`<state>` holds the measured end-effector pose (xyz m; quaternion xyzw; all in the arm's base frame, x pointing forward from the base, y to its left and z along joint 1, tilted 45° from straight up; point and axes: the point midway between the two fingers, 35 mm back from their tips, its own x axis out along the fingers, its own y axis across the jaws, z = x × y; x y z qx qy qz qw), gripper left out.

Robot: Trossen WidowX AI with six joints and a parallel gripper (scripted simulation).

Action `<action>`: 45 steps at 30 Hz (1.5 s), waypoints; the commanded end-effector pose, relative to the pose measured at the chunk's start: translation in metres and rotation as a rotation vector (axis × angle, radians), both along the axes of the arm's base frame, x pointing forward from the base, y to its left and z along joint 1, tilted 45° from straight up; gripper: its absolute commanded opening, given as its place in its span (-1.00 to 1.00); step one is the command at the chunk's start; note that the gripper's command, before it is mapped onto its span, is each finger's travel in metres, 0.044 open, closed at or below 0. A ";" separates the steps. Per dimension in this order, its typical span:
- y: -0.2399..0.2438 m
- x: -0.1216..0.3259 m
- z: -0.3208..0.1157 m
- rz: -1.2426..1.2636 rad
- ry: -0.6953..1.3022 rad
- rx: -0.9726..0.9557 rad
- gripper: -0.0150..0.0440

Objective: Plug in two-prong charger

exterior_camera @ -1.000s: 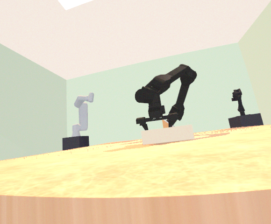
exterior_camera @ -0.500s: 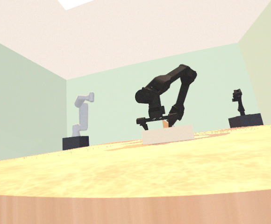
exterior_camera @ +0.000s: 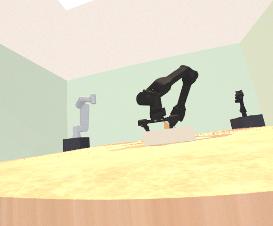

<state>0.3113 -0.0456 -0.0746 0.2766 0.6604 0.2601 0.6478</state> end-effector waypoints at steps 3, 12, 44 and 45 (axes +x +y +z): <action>-0.002 -0.007 0.000 -0.001 -0.004 -0.005 1.00; -0.001 -0.017 0.000 -0.001 -0.004 -0.005 1.00; -0.055 -0.022 0.053 -0.429 -0.438 -0.022 1.00; -0.055 -0.022 0.053 -0.429 -0.438 -0.022 1.00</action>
